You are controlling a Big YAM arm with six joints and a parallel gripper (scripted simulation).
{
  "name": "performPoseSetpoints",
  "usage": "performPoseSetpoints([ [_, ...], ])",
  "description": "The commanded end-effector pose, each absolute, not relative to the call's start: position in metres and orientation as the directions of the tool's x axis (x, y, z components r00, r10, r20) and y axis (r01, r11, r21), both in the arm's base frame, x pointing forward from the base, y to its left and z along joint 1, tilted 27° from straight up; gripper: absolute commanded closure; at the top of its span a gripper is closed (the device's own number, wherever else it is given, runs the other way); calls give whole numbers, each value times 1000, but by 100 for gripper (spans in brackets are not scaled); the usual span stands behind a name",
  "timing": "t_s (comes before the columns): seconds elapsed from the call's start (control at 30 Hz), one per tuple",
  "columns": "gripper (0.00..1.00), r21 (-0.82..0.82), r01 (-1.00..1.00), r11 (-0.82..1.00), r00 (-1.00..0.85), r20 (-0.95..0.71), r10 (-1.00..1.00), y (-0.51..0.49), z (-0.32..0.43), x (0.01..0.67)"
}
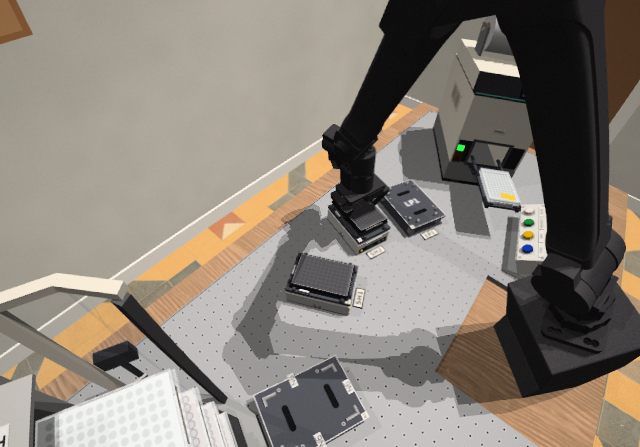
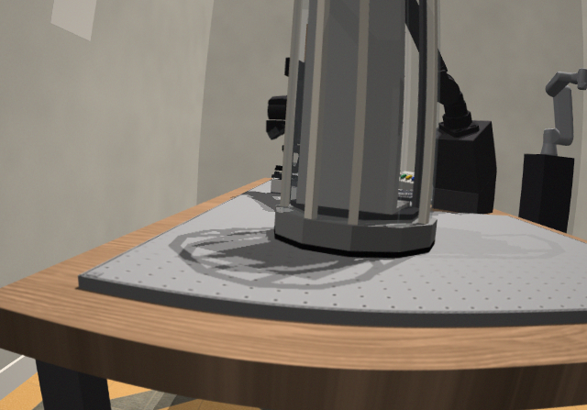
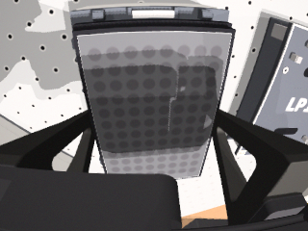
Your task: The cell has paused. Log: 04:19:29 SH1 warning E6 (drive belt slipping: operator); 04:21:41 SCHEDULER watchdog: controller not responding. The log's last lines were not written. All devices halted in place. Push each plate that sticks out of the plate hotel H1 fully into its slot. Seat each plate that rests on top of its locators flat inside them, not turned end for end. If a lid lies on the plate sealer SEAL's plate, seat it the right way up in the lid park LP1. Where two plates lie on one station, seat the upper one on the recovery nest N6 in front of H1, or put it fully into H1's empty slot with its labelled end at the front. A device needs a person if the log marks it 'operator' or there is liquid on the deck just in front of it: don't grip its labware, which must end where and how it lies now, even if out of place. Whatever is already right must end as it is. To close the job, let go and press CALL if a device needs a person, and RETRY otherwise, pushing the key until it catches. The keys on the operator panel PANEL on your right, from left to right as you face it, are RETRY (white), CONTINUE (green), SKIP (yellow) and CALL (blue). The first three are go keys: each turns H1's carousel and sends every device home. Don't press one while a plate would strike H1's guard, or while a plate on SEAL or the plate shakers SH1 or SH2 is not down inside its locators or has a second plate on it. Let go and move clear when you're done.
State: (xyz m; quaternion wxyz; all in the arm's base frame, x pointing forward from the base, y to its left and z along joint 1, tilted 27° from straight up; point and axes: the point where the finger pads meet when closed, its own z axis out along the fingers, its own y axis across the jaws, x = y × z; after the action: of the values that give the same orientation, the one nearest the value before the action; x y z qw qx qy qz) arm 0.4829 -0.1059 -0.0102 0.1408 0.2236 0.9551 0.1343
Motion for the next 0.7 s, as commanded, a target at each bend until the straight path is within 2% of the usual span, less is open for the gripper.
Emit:
performPoseSetpoints([
  [0.0,16,319,398,860,-856,-207,473,-103,-14,483],
  [0.67,16,320,396,861,-853,-218,473,-104,-12,488],
])
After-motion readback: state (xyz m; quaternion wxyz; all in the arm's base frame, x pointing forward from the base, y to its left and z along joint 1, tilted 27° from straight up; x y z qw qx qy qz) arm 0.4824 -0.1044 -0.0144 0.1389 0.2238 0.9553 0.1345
